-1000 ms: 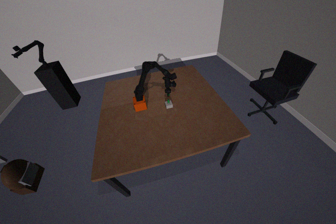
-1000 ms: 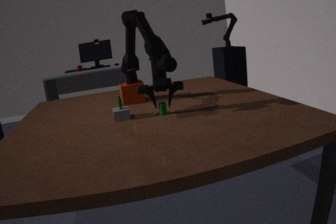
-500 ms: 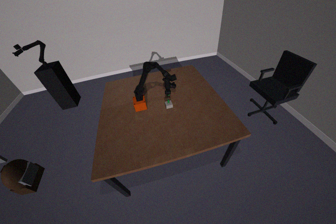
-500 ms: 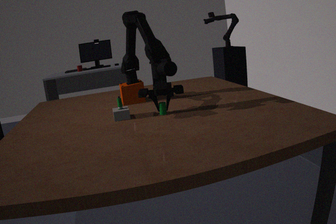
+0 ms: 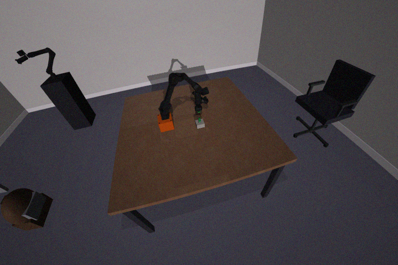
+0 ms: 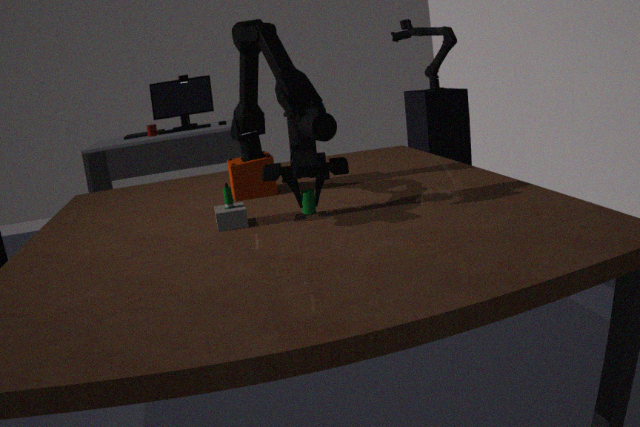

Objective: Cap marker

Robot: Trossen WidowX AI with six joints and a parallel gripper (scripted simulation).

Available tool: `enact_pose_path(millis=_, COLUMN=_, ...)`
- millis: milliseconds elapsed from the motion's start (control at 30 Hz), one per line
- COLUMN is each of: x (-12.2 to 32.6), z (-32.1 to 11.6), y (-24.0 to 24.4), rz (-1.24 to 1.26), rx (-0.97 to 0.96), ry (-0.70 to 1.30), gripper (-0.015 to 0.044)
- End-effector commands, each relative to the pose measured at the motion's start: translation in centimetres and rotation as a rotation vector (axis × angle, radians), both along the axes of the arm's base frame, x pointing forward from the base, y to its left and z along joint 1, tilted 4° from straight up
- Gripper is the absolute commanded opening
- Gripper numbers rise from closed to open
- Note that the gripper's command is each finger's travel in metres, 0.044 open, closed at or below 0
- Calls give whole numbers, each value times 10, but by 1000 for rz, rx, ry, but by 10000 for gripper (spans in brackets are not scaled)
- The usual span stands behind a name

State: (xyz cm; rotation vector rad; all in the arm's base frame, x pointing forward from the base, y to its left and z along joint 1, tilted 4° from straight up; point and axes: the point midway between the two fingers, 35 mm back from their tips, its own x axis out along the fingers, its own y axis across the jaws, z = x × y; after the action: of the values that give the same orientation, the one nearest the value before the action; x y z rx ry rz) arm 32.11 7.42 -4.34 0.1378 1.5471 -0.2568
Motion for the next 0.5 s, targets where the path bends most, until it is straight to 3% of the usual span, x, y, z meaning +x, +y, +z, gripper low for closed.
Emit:
enact_pose_path(millis=0, x=5, z=15, y=3, rz=0, rx=7, ry=-17, gripper=0)
enact_pose_path(millis=467, x=4, z=49, y=4, rz=-1, rx=7, ry=-17, gripper=0)
